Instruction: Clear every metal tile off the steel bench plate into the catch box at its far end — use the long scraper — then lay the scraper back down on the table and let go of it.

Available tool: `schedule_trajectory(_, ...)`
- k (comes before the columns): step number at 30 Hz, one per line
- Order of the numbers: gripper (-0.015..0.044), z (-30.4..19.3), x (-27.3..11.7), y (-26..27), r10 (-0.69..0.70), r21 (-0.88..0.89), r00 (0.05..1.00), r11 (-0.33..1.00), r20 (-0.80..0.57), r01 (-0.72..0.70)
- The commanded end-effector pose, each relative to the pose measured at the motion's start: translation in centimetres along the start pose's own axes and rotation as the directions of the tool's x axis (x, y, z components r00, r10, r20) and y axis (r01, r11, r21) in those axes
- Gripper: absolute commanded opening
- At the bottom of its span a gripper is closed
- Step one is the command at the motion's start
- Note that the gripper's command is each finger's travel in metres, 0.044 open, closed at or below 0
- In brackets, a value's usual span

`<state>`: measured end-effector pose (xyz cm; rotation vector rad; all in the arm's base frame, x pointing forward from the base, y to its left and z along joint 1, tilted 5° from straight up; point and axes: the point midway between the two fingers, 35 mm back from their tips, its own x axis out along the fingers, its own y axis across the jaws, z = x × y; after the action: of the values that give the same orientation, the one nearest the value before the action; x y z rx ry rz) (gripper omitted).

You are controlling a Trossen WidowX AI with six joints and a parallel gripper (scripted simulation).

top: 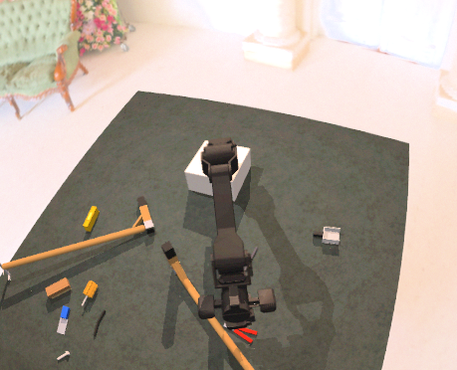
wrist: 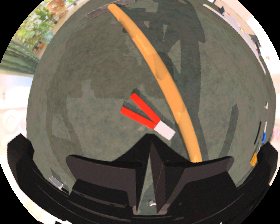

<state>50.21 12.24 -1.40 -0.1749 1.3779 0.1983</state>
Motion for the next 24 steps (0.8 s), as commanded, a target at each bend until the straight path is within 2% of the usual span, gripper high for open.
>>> schedule_trajectory(1,0.0,-0.7,1.6,0.0,-0.001,0.005,1.0,1.0,-0.012,0.001)
schedule_trajectory(18,0.0,-2.4,5.6,0.0,-0.001,0.005,1.0,1.0,-0.013,0.001)
schedule_trajectory(24,0.0,-2.4,5.7,-0.1,-0.001,0.005,1.0,1.0,-0.013,0.001)
